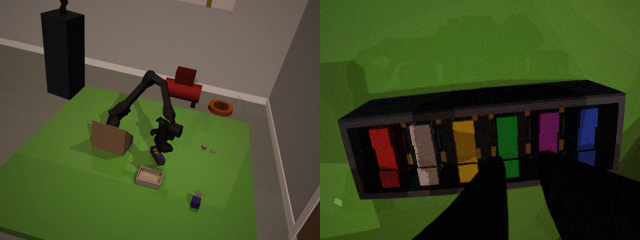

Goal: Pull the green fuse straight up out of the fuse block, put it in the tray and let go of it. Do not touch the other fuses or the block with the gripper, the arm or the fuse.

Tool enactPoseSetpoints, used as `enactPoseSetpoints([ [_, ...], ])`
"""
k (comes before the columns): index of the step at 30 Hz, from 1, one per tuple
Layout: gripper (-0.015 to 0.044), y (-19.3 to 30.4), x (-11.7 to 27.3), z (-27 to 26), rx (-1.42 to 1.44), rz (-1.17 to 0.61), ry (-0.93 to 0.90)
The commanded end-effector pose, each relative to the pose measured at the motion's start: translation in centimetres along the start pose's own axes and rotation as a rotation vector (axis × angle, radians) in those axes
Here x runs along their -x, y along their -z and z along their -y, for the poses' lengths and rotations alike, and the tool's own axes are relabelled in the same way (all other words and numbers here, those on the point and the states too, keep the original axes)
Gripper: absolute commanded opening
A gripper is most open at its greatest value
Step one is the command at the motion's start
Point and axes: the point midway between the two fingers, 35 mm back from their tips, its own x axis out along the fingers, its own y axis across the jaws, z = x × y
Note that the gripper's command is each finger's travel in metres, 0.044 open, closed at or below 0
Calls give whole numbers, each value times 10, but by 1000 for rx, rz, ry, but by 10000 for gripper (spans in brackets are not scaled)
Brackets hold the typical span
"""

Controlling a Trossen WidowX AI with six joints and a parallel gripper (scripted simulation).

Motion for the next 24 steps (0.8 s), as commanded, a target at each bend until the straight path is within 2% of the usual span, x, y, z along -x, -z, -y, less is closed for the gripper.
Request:
enactPoseSetpoints([
  [1,68,0,-5,-1,-7,2,-6],
  [24,68,1,-14,-2,-7,2,-7],
])
